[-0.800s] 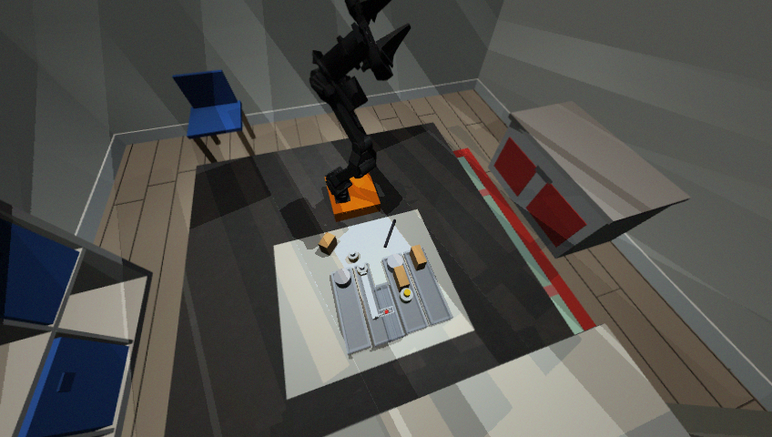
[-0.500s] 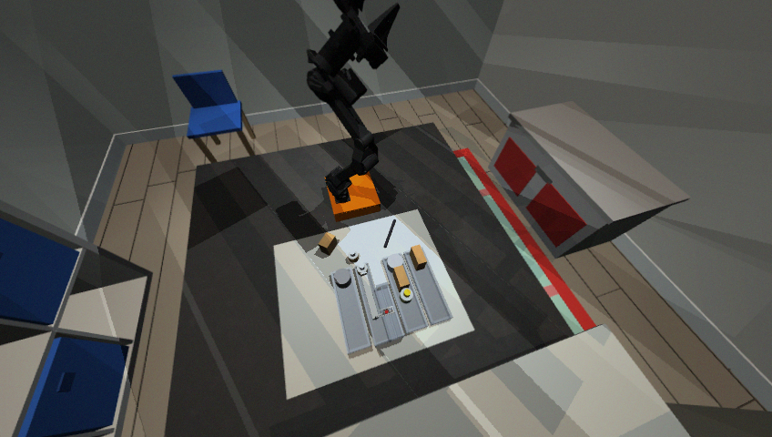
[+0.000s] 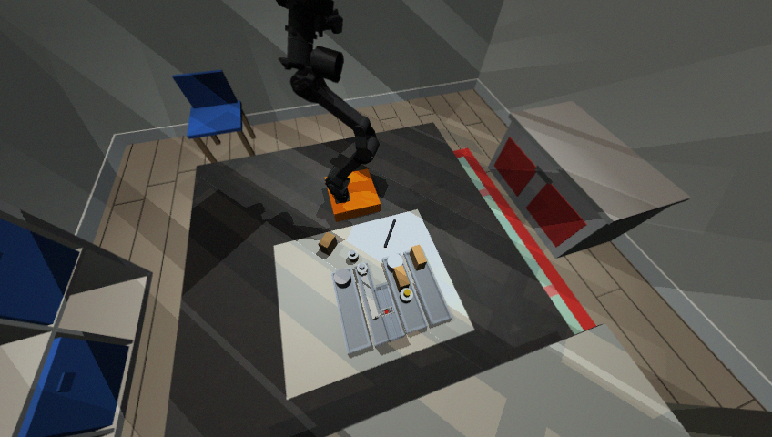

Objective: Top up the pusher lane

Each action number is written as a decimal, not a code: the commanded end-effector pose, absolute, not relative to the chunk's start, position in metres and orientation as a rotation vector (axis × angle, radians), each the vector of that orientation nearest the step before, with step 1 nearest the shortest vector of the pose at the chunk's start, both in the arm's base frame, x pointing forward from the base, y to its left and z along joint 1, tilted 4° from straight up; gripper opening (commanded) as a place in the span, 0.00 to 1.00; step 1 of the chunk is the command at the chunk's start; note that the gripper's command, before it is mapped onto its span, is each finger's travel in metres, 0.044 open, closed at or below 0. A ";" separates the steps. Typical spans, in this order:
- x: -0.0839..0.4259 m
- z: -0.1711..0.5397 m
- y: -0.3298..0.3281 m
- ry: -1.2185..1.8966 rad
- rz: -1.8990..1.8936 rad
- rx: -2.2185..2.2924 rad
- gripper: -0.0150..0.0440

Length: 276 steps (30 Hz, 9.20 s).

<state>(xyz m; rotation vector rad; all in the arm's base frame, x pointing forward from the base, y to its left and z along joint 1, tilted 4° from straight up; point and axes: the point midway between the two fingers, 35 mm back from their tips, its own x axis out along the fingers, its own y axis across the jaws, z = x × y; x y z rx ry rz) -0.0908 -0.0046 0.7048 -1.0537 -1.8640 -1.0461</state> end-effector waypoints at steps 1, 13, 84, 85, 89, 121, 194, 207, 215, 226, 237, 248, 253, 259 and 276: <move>-0.109 0.699 -0.060 -1.804 -1.199 -0.860 1.00; -0.088 0.644 -0.231 -1.420 -1.471 -0.279 1.00; 0.273 0.068 -0.013 1.484 0.039 -0.004 1.00; 0.273 0.062 -0.013 1.484 0.039 -0.004 1.00; 0.274 0.050 -0.013 1.484 0.039 -0.004 1.00; 0.276 0.016 -0.012 1.484 0.039 -0.004 0.64; 0.301 0.048 0.008 1.482 0.037 0.001 0.25; 0.307 0.049 0.008 1.482 0.037 0.001 0.25; 0.311 0.049 0.008 1.481 0.037 0.001 0.25; 0.316 0.050 0.008 1.481 0.037 0.001 0.25; 0.321 0.051 0.009 1.480 0.037 0.001 0.25; 0.326 0.052 0.009 1.480 0.037 0.001 0.25; 0.329 0.052 0.009 1.480 0.037 0.001 0.25; 0.331 0.053 0.009 1.480 0.037 0.001 0.25; 0.339 0.056 0.009 1.479 0.037 0.001 0.25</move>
